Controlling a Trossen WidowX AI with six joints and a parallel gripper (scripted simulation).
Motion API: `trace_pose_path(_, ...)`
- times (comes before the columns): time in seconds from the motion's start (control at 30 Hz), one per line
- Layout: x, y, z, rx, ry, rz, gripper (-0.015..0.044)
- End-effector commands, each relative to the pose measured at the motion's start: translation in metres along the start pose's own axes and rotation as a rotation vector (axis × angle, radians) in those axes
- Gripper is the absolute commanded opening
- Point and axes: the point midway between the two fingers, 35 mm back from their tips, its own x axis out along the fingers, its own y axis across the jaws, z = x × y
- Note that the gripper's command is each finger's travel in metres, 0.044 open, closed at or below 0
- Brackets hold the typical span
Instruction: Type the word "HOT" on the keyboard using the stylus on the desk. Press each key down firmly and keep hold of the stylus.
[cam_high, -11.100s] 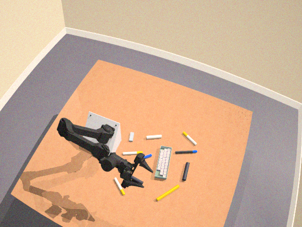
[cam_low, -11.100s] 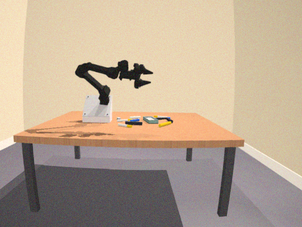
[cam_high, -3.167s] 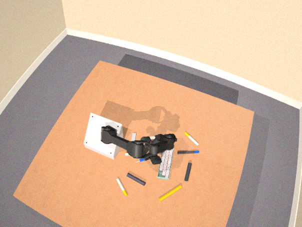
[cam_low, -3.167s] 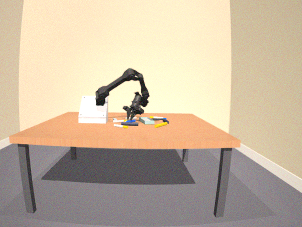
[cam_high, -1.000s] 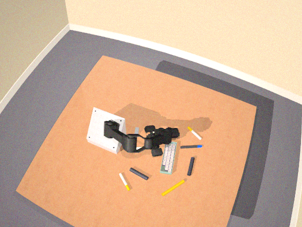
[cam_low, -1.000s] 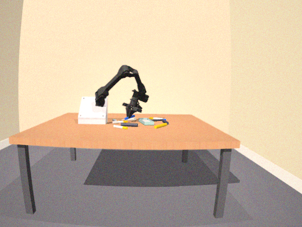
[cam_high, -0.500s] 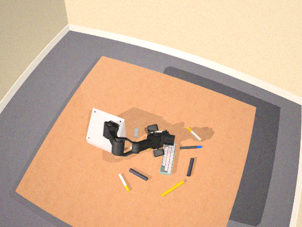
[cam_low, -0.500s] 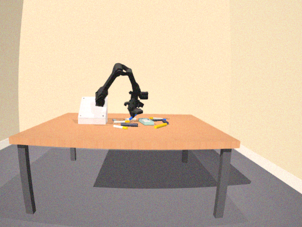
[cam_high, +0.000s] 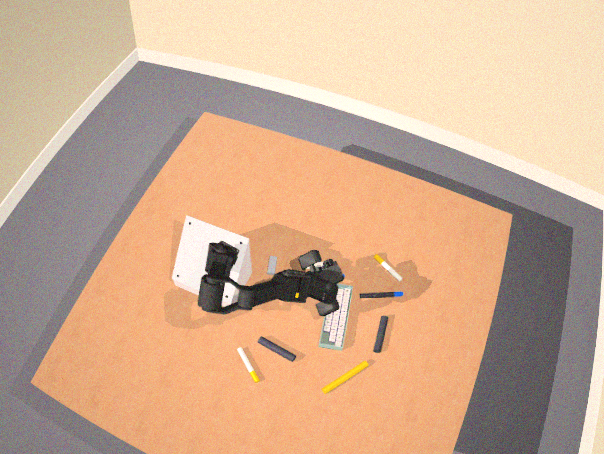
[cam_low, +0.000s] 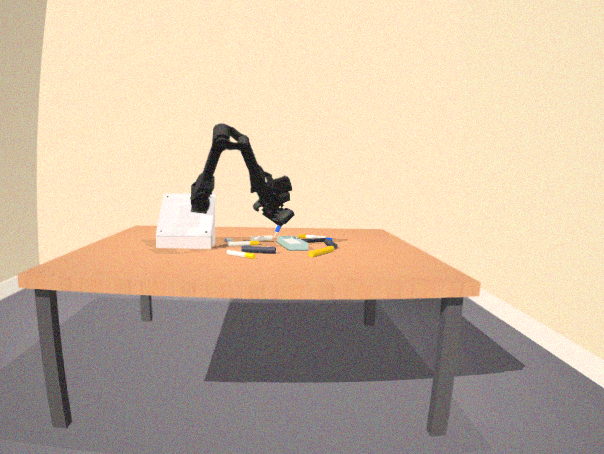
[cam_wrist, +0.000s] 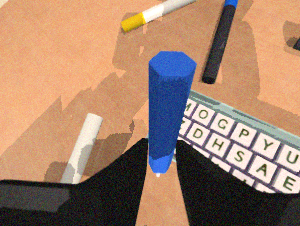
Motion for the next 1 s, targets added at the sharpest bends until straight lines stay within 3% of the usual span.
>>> trace_pose_path(0.0, -0.012, -0.010, 0.015, -0.063, -0.149, -0.056, 0.0000)
trace_pose_path(0.23, -0.036, -0.023, 0.033, -0.172, -0.349, -0.170, 0.0000)
trace_pose_path(0.97, -0.011, -0.032, 0.011, -0.176, -0.352, -0.173, 0.0000)
